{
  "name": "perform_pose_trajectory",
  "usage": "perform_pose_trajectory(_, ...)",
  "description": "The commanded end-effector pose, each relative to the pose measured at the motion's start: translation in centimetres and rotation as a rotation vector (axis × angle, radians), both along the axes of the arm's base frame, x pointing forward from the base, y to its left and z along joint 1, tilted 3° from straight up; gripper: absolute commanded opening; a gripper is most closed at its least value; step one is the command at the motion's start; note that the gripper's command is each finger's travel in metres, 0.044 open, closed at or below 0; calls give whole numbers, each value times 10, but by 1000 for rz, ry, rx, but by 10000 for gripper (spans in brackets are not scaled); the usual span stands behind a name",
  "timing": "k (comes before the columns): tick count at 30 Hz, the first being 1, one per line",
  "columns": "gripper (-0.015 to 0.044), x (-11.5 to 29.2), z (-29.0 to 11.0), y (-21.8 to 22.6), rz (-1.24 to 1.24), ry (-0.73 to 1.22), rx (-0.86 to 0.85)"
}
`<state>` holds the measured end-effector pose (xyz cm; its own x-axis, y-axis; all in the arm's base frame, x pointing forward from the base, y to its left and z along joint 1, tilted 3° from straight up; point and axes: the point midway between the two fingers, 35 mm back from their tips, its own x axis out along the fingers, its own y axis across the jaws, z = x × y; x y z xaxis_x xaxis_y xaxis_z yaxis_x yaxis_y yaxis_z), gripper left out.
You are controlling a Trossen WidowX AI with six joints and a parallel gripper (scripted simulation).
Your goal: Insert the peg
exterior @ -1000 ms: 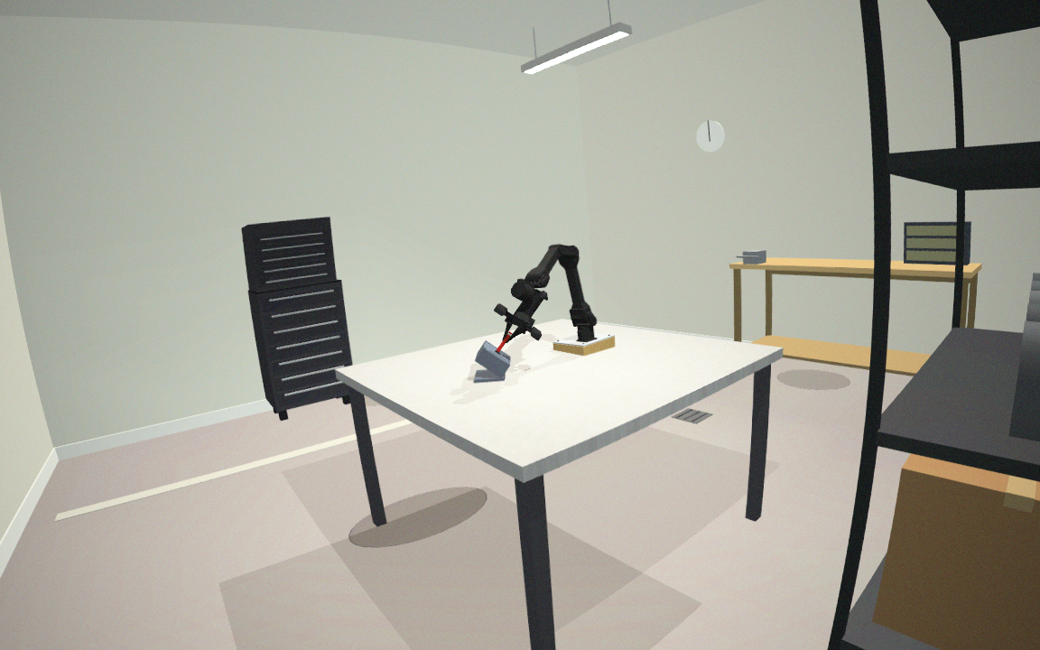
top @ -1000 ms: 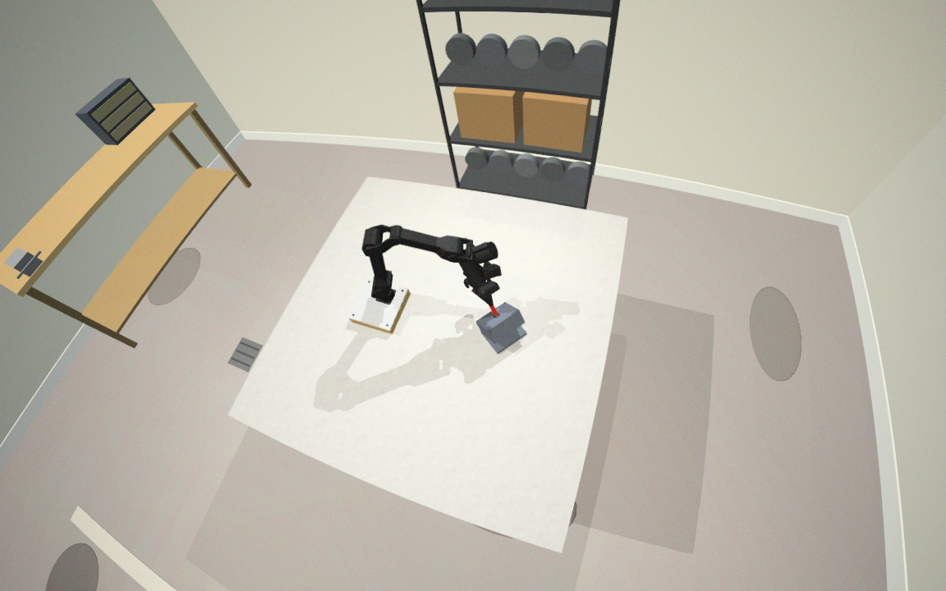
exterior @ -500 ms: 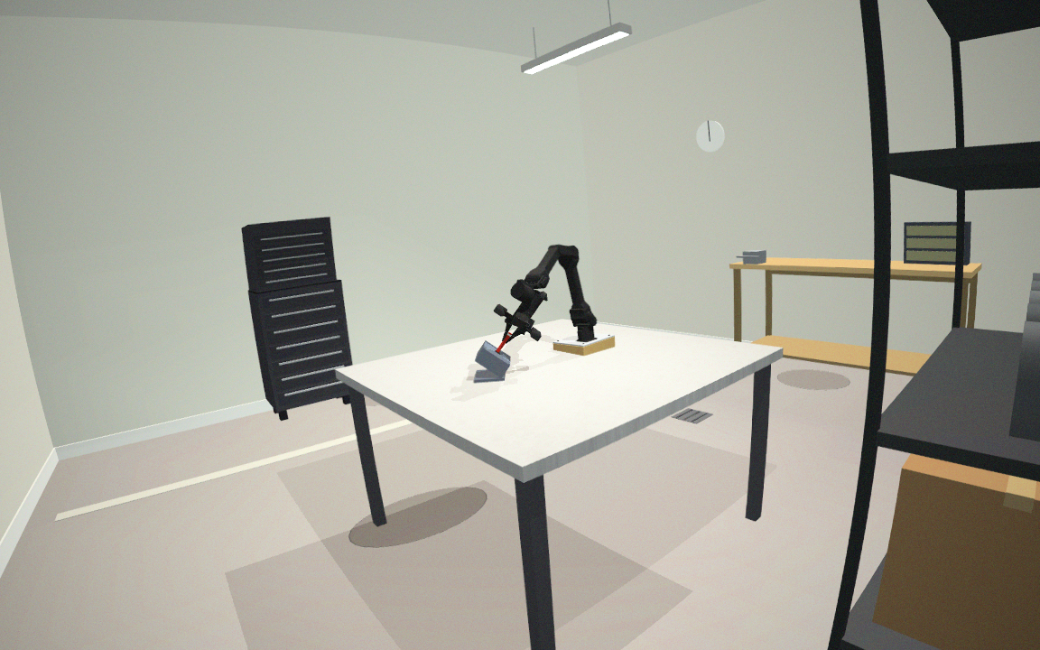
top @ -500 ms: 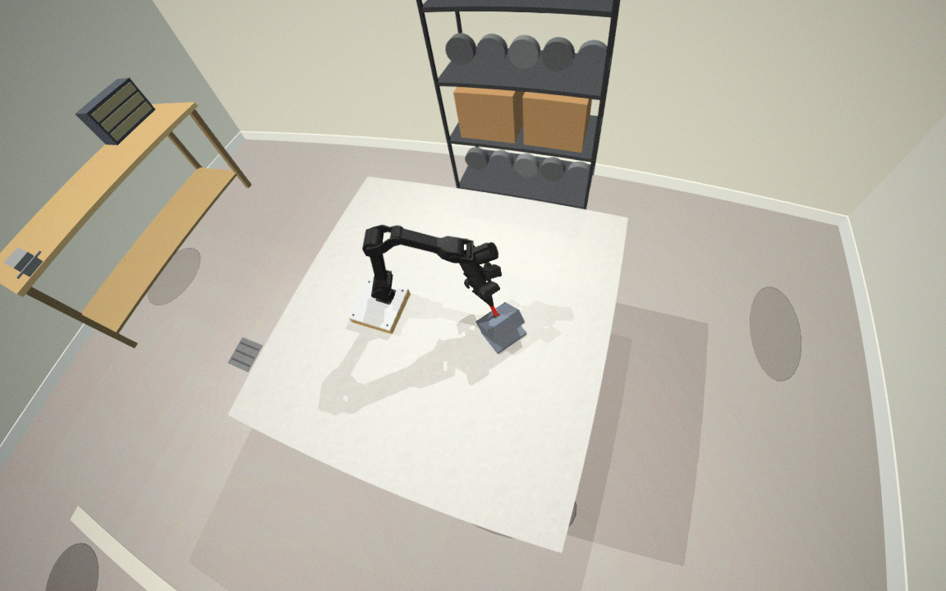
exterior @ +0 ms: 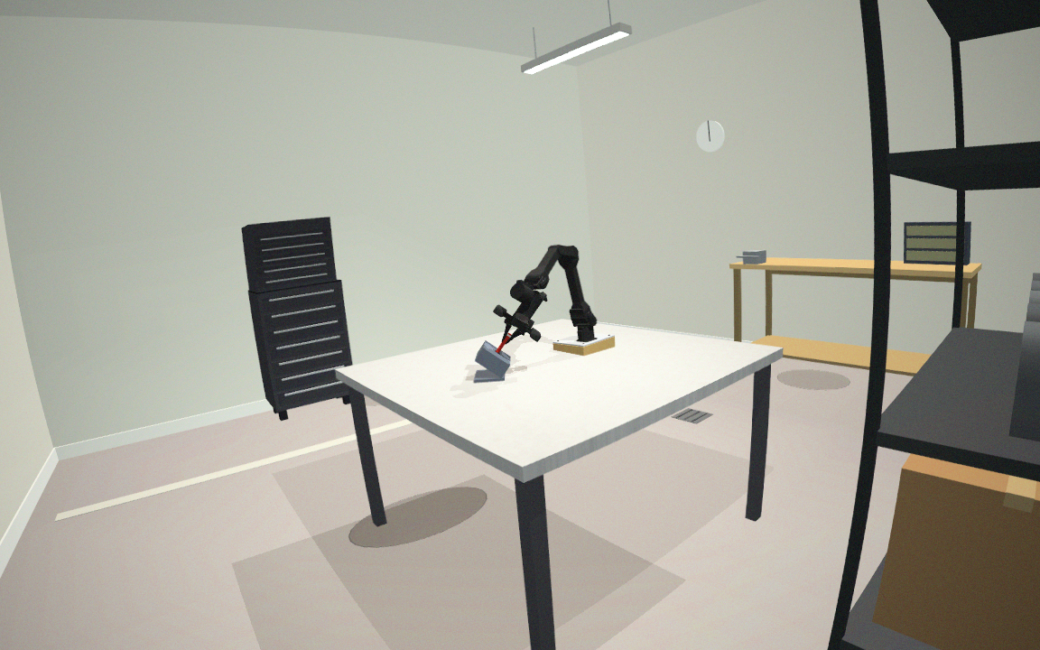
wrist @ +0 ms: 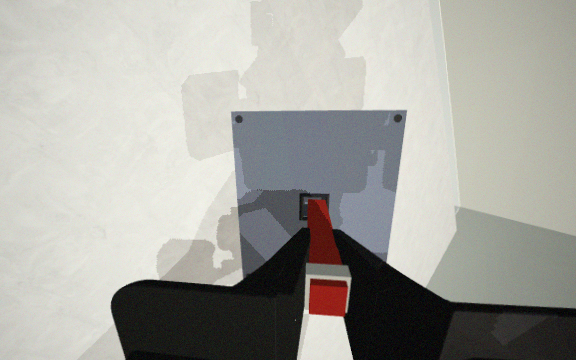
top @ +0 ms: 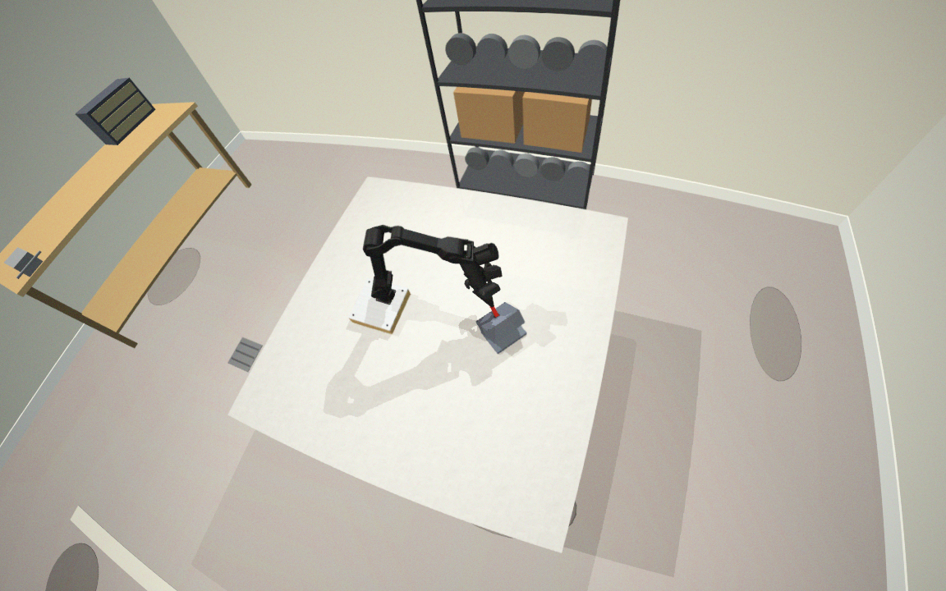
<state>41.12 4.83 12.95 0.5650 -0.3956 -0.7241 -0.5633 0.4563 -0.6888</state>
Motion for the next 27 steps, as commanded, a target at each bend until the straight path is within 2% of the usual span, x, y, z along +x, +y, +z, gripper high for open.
perform_pose_trajectory(1,0,0,-3,0,5,7,-1)
perform_pose_trajectory(27,0,7,-7,-4,5,7,-2)
